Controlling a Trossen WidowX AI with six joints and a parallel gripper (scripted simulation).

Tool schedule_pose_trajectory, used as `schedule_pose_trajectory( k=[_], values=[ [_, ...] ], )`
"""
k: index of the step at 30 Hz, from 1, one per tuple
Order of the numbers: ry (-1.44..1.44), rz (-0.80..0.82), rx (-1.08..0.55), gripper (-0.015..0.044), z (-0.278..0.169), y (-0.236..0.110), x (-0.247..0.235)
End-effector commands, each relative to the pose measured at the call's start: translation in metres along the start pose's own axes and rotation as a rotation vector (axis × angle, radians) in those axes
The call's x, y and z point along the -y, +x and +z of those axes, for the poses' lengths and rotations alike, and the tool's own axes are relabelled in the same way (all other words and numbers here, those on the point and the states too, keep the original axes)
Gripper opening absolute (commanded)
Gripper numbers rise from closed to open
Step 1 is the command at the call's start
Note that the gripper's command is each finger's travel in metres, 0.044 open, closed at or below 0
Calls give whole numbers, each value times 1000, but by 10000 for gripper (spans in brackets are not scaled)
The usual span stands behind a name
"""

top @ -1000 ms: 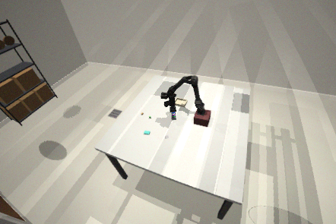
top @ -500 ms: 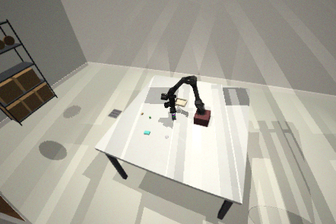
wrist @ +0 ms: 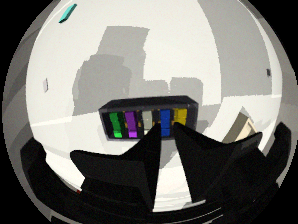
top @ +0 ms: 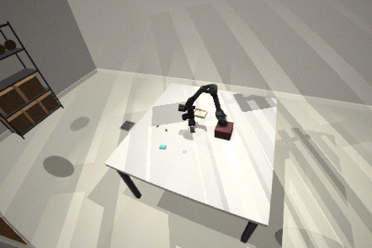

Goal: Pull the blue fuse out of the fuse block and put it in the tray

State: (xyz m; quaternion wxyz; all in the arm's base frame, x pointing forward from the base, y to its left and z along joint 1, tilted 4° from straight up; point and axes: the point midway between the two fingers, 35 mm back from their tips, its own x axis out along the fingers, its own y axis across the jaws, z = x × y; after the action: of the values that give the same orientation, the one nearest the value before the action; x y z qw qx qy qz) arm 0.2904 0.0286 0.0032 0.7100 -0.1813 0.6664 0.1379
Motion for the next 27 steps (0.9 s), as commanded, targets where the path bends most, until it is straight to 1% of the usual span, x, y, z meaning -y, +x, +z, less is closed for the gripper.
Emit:
schedule_pose_trajectory(
  k=[1, 14, 23, 27],
  values=[
    [-3, 5, 2, 63, 0, 1, -1],
    [-3, 5, 2, 63, 0, 11, -1],
    [-3, 5, 2, 63, 0, 11, -1],
    [0, 0, 1, 37, 0, 10, 0]
  ],
)
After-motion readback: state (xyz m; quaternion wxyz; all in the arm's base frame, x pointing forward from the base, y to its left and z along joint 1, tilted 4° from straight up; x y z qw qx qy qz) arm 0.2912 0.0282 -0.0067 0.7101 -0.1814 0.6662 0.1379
